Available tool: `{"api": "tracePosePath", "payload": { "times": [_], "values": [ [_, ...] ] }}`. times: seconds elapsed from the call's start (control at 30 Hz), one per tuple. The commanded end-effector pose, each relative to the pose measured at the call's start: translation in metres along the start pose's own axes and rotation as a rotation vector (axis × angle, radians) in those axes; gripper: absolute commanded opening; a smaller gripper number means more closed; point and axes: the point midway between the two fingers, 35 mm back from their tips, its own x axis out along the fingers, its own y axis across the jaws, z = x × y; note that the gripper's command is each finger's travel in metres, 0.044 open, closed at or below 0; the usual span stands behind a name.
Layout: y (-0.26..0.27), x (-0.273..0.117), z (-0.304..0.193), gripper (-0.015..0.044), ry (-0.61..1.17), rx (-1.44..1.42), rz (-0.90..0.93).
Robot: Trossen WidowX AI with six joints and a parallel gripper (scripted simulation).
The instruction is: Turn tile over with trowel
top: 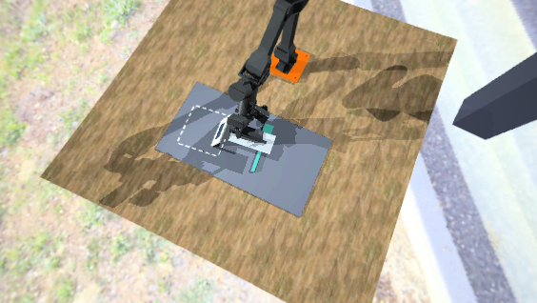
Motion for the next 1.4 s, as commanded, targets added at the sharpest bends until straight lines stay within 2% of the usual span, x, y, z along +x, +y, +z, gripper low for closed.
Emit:
{"api": "tracePosePath", "payload": {
  "times": [0.0,1.37],
  "values": [
    [-0.008,-0.003,-0.010,0.0000,0.005,-0.007,-0.022],
    [0.008,0.010,-0.062,0.0000,0.008,-0.011,-0.021]
  ]
}}
